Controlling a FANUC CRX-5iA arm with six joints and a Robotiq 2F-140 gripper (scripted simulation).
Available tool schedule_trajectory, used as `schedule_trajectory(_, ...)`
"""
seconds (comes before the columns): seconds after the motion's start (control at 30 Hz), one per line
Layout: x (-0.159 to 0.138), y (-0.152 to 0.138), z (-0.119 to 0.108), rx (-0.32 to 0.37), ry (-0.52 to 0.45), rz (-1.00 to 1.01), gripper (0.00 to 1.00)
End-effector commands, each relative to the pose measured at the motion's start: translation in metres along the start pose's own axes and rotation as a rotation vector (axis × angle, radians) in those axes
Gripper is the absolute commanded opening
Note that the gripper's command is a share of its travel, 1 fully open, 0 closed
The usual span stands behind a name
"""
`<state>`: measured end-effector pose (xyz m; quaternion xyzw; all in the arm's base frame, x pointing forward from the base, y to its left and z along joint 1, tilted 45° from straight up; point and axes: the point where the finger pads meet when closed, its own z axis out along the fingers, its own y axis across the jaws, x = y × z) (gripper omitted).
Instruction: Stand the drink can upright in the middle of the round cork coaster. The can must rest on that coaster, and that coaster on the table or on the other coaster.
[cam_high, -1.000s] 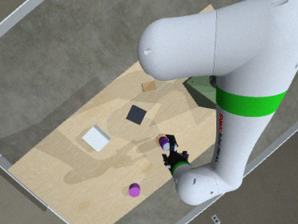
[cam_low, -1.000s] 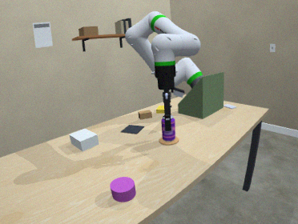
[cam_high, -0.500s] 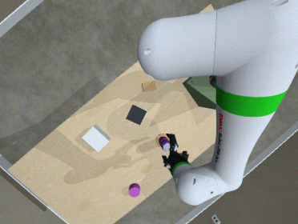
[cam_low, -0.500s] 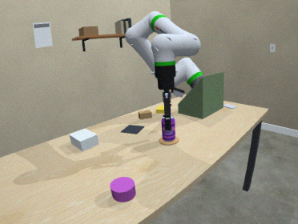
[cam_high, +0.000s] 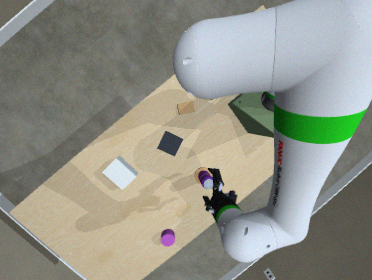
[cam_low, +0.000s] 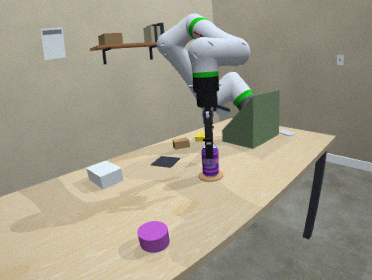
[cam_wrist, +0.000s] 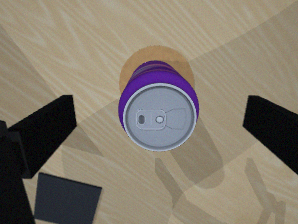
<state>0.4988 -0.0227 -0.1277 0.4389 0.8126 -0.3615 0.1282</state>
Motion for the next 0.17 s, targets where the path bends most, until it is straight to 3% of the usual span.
schedule_trajectory(0.0, -0.001, 0.001, -0.063, -0.002, -0.002, 0.001, 1.0)
schedule_trajectory(0.07, 0.0, 0.0, -0.082, -0.002, -0.001, 0.0, 1.0)
schedule_trajectory(0.13, 0.0, 0.0, -0.084, -0.002, -0.001, 0.0, 1.0)
